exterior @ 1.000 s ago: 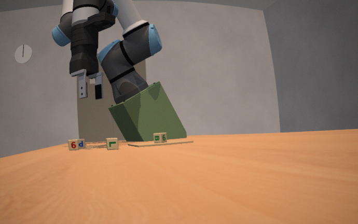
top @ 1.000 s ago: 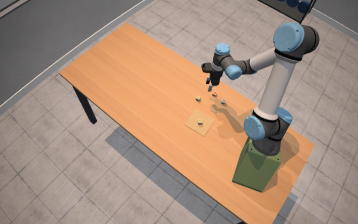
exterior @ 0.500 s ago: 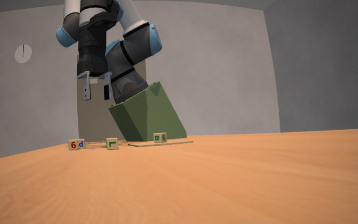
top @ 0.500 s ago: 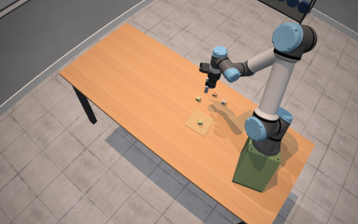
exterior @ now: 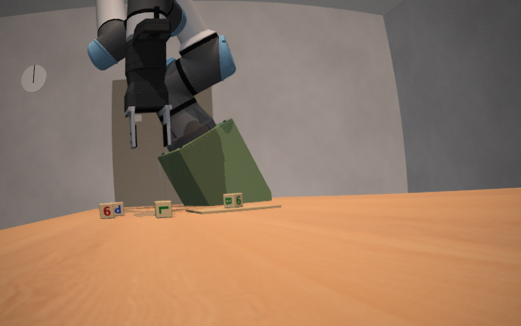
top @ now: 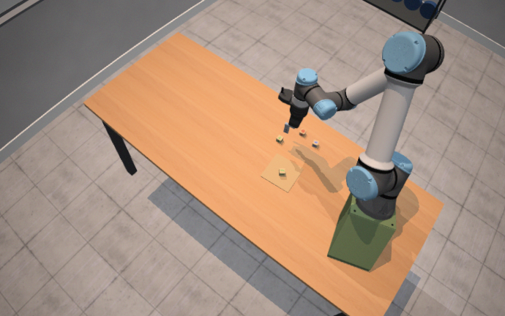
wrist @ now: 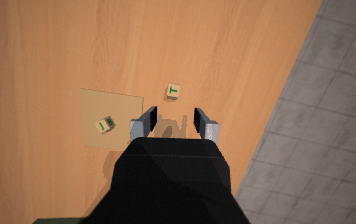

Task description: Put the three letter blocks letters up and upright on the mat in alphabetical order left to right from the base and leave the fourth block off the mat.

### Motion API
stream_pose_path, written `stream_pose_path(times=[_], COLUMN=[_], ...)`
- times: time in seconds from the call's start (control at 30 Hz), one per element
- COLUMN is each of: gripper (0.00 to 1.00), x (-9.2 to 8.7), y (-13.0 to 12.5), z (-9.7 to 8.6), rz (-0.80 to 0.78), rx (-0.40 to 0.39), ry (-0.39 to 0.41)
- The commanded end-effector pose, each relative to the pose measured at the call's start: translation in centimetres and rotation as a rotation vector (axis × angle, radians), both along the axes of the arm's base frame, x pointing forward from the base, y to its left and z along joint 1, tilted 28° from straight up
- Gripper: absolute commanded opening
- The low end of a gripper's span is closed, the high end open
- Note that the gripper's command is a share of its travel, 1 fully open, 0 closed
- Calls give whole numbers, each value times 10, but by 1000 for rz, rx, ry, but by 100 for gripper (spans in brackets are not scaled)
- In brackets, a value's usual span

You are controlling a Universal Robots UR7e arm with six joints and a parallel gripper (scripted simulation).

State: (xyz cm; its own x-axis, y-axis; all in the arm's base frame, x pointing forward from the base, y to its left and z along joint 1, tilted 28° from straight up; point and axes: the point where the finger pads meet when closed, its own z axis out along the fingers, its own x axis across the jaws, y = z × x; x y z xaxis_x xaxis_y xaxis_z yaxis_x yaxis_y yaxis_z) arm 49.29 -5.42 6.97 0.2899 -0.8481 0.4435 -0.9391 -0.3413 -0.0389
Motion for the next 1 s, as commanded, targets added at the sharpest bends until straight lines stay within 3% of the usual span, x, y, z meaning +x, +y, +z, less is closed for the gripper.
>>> stream_pose_path(times=[0.0, 0.97], gripper=[100, 100], x=[-1, -10], y=[3, 24], z=[-4, -23], rz=[-87, -661], rx=[18, 135], ry=[-38, -297])
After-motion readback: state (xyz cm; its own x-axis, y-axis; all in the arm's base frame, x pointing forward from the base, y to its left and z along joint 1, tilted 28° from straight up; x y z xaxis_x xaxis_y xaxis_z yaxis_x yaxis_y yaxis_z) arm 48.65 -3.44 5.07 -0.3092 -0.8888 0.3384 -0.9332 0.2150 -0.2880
